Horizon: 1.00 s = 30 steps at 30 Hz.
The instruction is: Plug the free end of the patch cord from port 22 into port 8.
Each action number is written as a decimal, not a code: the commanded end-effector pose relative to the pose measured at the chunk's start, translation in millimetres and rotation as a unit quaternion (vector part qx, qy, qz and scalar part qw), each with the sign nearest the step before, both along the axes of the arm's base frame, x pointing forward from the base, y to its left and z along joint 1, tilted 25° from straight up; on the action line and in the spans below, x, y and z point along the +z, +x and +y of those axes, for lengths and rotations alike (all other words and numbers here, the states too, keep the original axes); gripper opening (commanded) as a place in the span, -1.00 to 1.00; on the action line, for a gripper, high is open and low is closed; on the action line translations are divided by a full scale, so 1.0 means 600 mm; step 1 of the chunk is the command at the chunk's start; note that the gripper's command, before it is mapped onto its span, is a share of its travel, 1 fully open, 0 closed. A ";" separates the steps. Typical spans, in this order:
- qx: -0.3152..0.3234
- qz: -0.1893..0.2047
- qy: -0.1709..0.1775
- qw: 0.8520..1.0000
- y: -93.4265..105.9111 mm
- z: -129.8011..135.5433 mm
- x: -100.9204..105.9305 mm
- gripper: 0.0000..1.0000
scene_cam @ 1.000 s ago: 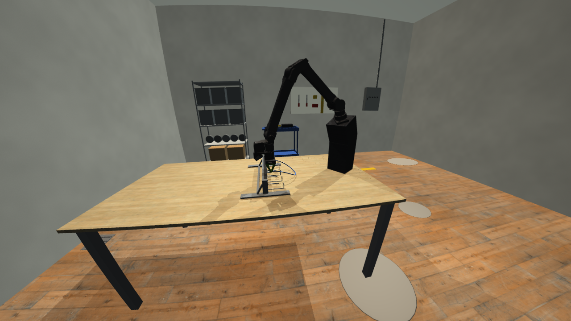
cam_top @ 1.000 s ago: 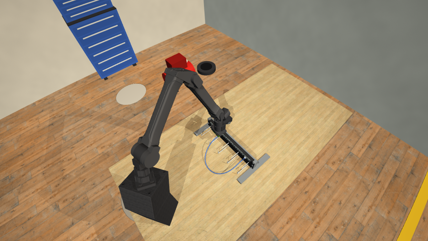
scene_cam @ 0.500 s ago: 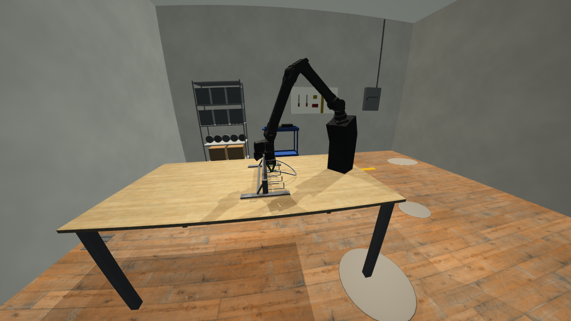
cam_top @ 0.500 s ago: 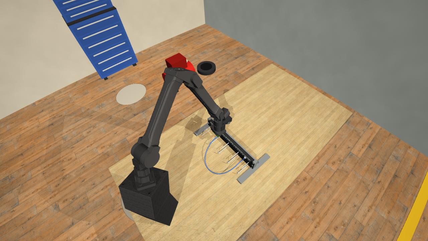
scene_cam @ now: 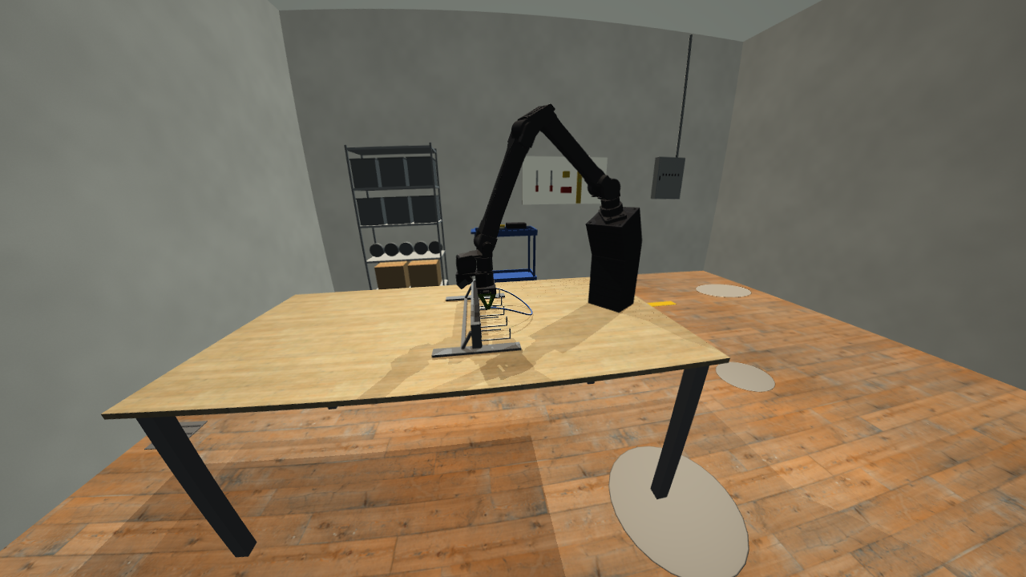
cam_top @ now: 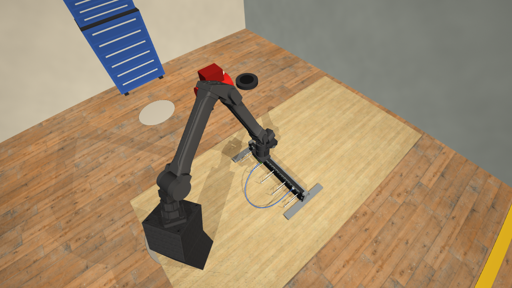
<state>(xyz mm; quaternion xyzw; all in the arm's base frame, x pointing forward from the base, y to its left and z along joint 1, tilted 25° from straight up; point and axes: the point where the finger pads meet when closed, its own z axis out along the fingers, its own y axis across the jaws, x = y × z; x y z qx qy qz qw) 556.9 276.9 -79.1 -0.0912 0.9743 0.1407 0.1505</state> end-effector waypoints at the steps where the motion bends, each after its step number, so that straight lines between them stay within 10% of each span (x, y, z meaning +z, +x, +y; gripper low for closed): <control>1: -0.002 0.004 0.001 1.000 -0.003 0.003 -0.004 -1.00; 30: 0.003 -0.009 0.005 1.000 0.008 0.009 0.021 -1.00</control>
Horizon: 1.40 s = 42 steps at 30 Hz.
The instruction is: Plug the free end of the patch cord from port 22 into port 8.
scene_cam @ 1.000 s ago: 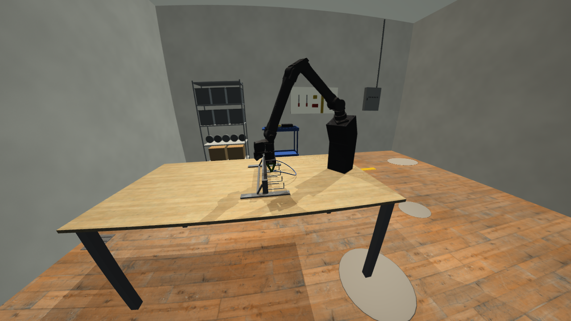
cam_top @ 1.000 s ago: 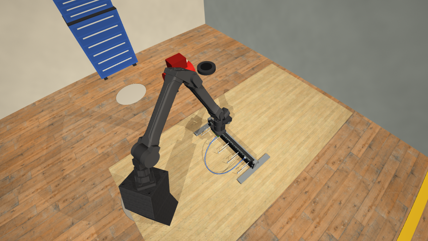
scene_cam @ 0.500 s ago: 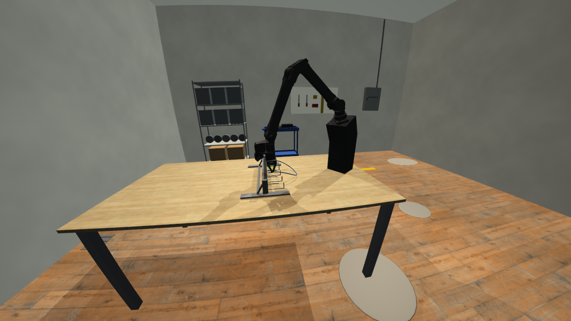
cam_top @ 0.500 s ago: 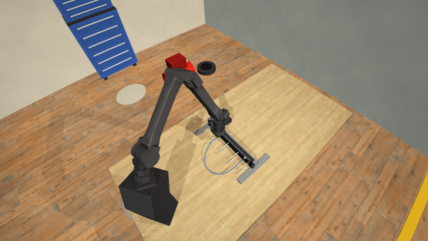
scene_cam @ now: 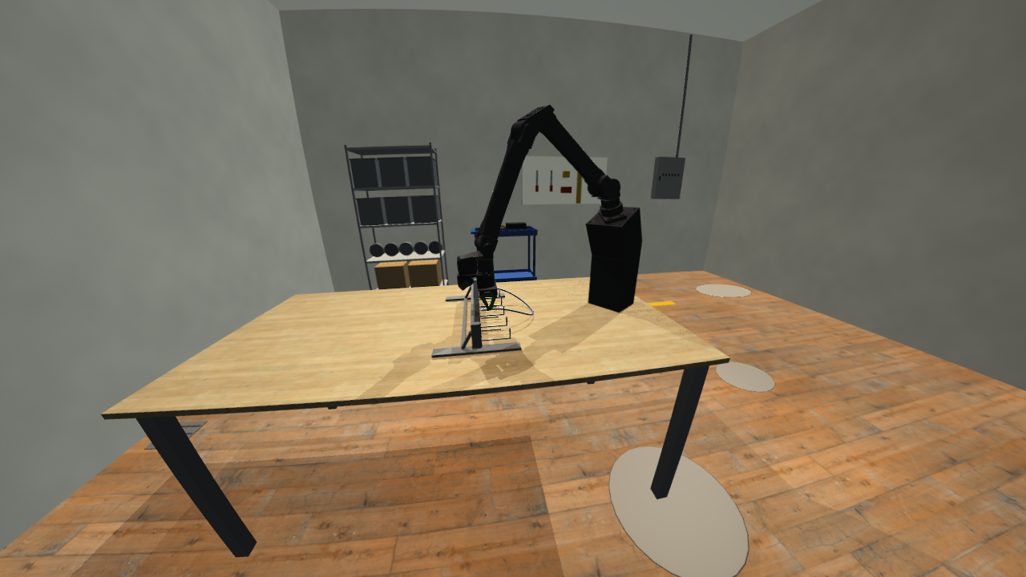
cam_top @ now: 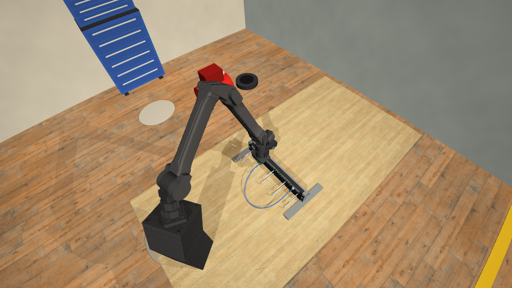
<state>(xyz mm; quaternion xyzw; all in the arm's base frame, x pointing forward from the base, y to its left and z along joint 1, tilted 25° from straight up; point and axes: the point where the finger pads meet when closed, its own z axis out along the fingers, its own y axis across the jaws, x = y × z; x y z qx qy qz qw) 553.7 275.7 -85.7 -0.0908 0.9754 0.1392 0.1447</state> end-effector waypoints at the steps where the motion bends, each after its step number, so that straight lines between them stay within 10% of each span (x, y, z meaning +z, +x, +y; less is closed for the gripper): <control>1: 0.002 -0.015 0.007 1.000 0.014 0.011 0.032 -1.00; 42: 0.011 -0.034 0.007 0.999 0.013 0.009 0.038 -1.00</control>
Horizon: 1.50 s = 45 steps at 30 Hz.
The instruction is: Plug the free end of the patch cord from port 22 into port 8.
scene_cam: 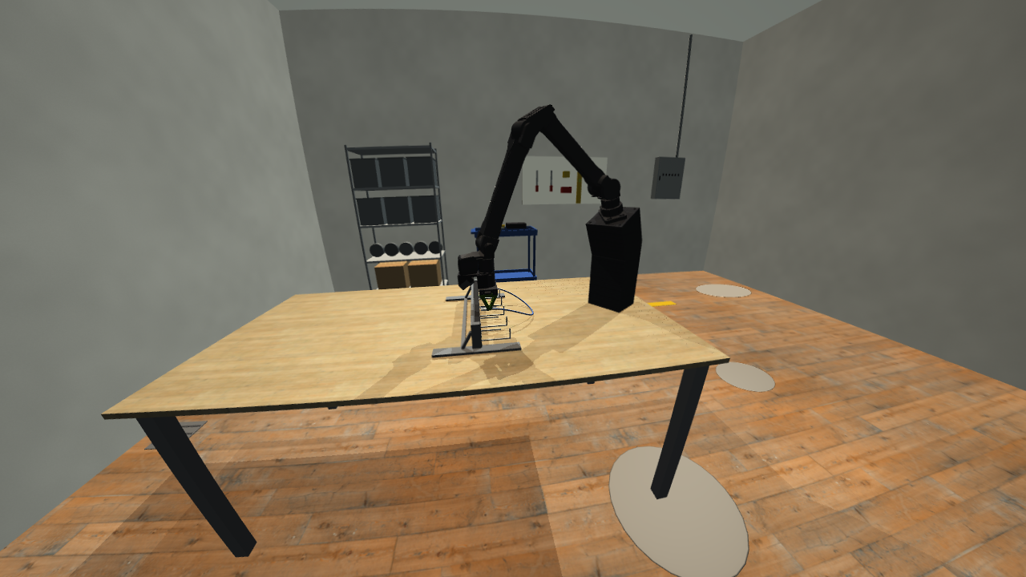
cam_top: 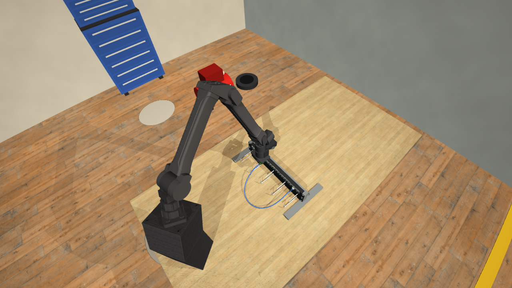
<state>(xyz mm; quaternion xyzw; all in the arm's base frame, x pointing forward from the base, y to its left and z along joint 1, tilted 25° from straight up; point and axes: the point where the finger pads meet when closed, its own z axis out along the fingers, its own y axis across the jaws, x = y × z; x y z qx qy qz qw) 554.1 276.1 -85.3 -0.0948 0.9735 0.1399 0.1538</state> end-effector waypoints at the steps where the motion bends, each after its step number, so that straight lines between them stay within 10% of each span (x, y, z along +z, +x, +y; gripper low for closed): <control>1: 0.008 -0.025 0.006 1.000 0.013 0.009 0.038 -1.00; 45: 0.004 -0.009 -0.001 1.000 0.019 0.001 0.011 -1.00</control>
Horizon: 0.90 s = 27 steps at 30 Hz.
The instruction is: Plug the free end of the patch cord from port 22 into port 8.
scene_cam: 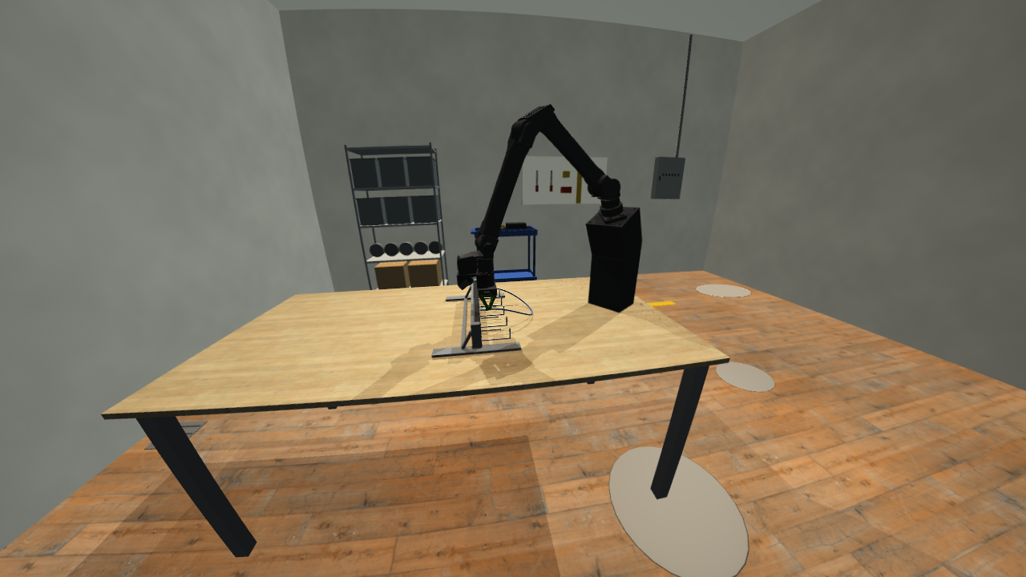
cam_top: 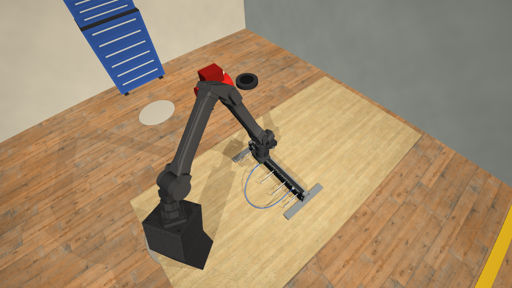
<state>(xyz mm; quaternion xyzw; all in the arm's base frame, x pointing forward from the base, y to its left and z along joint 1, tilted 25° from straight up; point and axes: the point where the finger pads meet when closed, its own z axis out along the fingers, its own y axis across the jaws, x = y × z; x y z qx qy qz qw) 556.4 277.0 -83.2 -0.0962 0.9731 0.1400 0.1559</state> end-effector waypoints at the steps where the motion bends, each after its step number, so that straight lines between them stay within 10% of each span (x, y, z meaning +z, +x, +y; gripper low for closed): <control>1: 0.003 -0.006 -0.002 1.000 0.015 -0.001 0.007 -1.00; 27: -0.002 -0.010 0.000 1.000 0.020 -0.009 0.018 -1.00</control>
